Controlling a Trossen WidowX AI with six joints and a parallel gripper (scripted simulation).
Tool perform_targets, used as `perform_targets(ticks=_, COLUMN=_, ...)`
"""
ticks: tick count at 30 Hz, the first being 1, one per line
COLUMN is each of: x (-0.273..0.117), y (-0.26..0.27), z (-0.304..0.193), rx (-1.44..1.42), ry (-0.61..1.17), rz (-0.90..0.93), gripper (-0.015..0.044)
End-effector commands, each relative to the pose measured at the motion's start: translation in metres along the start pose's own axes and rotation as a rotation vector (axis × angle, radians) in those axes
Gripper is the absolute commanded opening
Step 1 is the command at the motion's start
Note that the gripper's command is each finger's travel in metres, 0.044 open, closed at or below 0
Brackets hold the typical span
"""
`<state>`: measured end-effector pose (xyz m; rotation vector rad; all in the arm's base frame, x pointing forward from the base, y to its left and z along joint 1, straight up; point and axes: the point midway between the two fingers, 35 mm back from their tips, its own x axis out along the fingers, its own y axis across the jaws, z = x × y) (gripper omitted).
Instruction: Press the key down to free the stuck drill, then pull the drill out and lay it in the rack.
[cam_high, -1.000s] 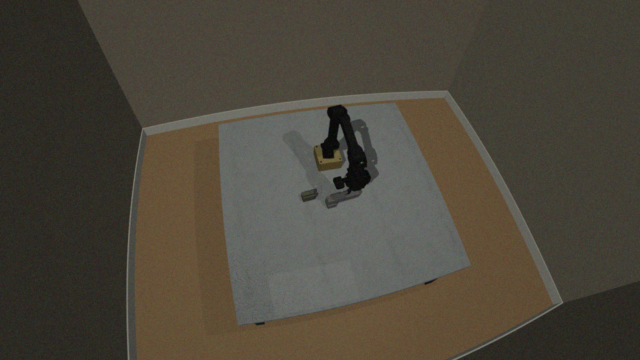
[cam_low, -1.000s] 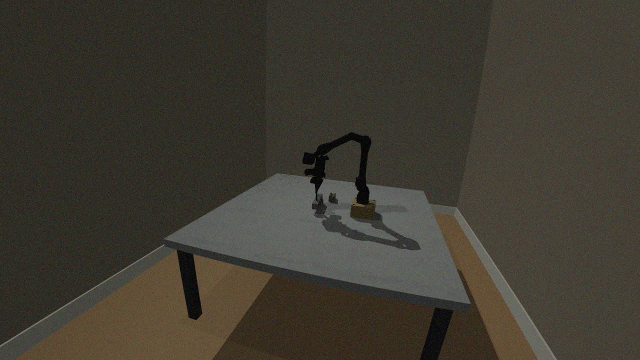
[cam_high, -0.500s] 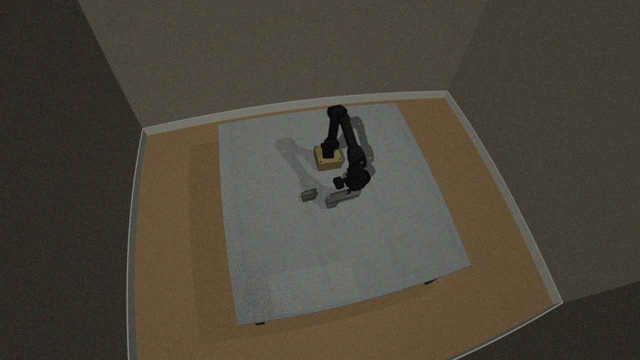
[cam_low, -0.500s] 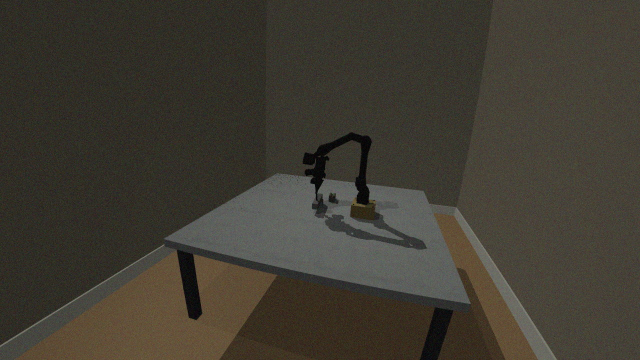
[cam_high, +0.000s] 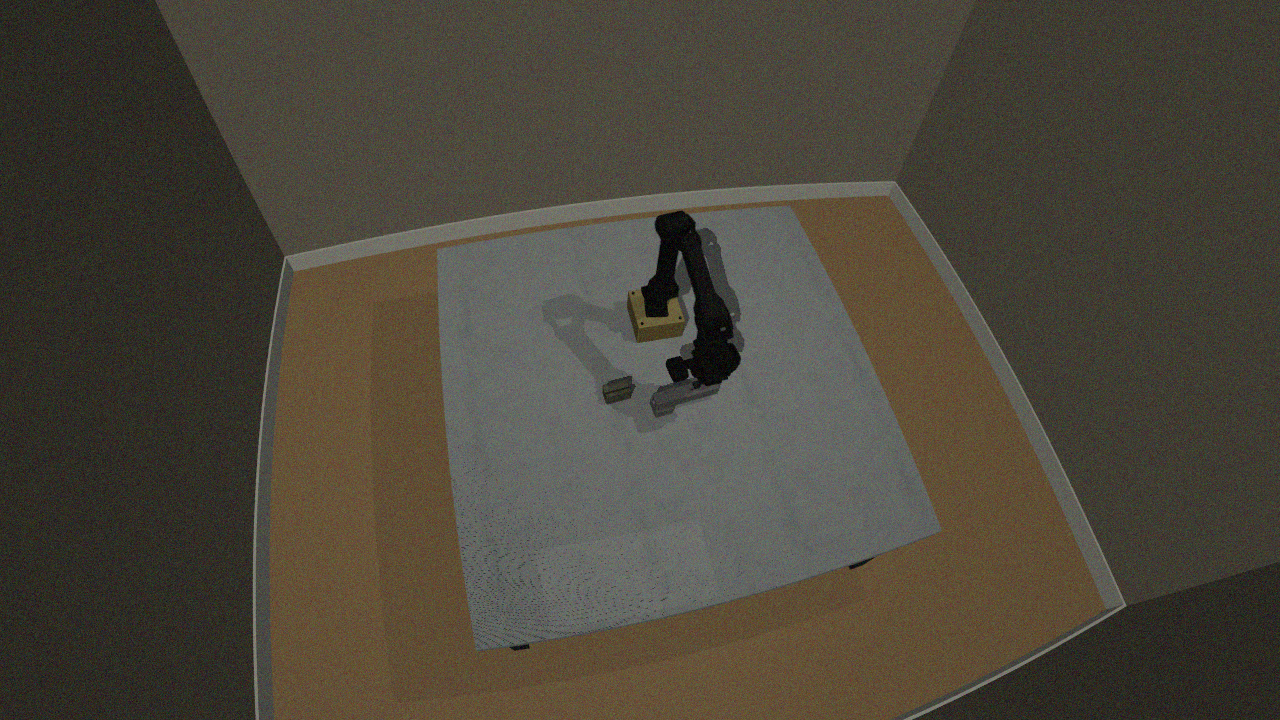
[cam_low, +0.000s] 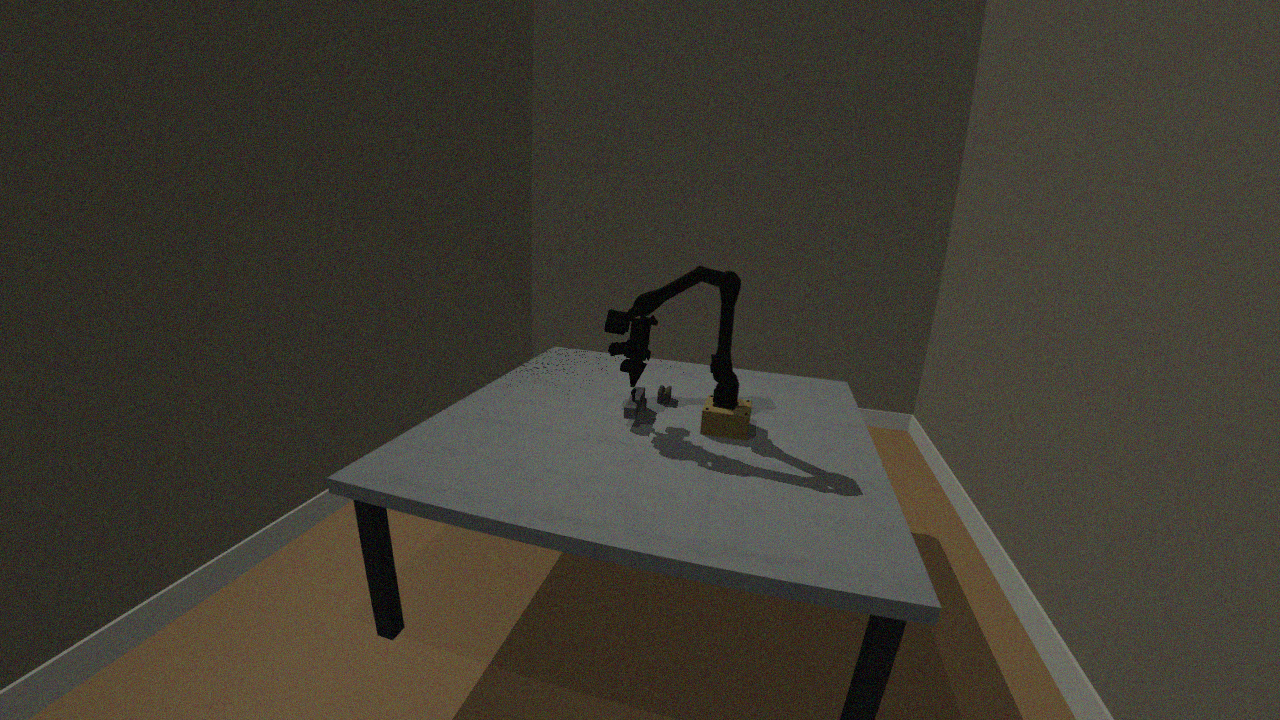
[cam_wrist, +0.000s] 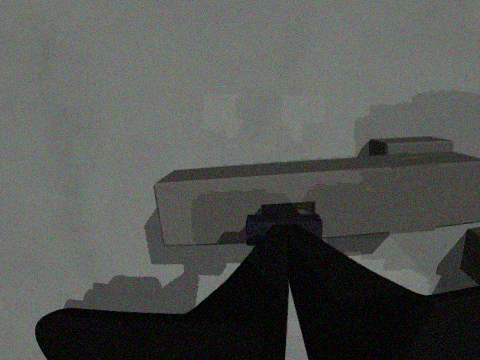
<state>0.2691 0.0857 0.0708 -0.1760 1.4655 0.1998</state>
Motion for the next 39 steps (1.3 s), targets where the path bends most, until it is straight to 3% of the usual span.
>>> perform_targets(ticks=1, x=0.017, y=0.000, z=-0.012, rx=-0.003, ry=0.075, rz=-0.001, gripper=0.0026)
perform_targets(ticks=10, x=-0.058, y=0.000, z=0.004, rx=-0.003, ry=0.074, rz=-0.001, gripper=0.0263)
perform_targets(ticks=14, x=-0.052, y=-0.001, z=0.006, rx=-0.010, ry=0.063, rz=-0.004, gripper=0.0368)
perform_targets(ticks=17, x=-0.042, y=-0.017, z=0.010, rx=-0.173, ry=0.066, rz=0.001, gripper=0.0440)
perform_targets(ticks=32, x=0.020, y=-0.130, z=0.007, rx=-1.249, ry=0.070, rz=0.036, gripper=0.0440)
perform_targets(ticks=39, x=0.037, y=-0.160, z=-0.003, rx=-1.548, ry=0.070, rz=0.047, gripper=0.0440)
